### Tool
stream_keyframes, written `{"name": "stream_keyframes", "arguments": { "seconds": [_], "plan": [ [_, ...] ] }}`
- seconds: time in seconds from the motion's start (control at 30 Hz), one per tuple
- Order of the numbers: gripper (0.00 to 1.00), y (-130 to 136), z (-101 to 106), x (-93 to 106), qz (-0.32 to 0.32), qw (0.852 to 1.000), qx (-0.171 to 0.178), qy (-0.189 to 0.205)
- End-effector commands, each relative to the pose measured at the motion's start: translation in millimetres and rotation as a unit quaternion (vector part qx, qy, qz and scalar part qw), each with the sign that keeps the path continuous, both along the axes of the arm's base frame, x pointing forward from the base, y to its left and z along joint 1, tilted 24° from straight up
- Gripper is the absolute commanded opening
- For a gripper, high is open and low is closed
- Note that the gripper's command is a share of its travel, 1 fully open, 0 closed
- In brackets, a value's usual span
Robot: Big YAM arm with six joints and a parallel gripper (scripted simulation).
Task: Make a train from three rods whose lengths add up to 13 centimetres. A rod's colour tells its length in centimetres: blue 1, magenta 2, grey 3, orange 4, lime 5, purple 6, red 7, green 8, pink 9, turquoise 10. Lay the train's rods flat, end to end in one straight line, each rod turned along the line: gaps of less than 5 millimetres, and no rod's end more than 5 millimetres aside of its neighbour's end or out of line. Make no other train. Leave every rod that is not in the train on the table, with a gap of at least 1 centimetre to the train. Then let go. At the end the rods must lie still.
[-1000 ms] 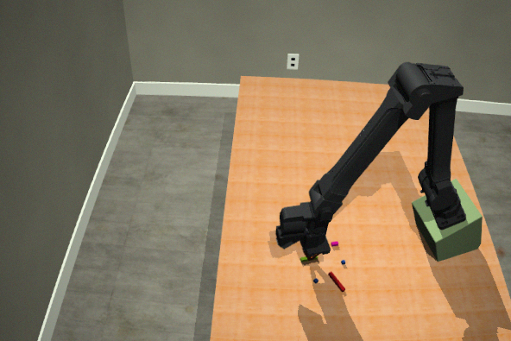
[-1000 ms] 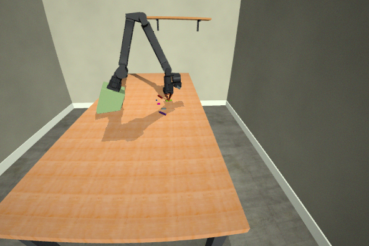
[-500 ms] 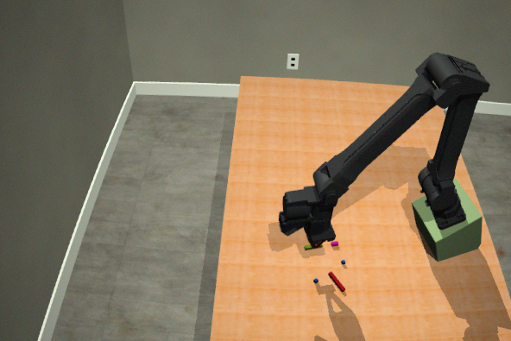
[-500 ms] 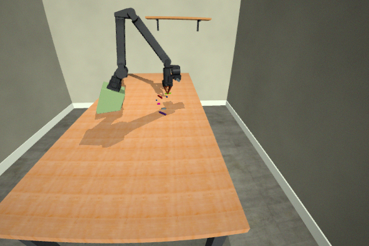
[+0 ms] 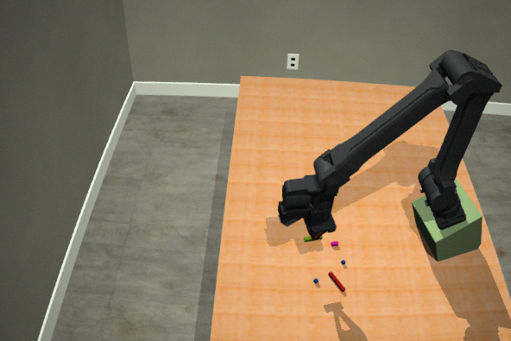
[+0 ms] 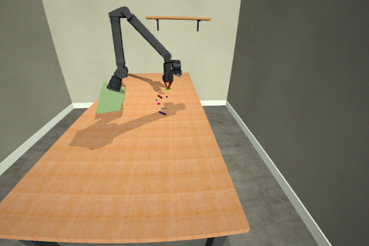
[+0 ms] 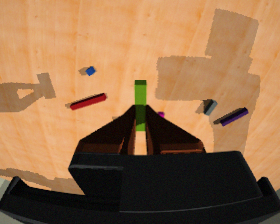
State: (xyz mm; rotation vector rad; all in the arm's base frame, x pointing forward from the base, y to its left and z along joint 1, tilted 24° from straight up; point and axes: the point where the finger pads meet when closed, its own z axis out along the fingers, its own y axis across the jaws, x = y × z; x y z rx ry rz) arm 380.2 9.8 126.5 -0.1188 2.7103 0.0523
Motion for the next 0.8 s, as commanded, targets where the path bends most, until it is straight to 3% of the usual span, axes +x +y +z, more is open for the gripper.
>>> {"name": "stream_keyframes", "arguments": {
  "seconds": [0.0,0.2,0.33,0.47,0.77],
  "plan": [
    [0.04,-5,0,4.4,-0.003,1.000,0.000,0.000],
    [0.04,-23,0,-13.4,-0.016,1.000,0.005,-0.016],
    [0.04,-46,-15,-42.2,-0.039,0.999,0.015,-0.010],
    [0.04,-38,-26,-43.9,-0.028,0.999,0.017,0.008],
    [0.04,-38,-26,-43.6,-0.032,0.999,0.018,0.008]
  ]
}}
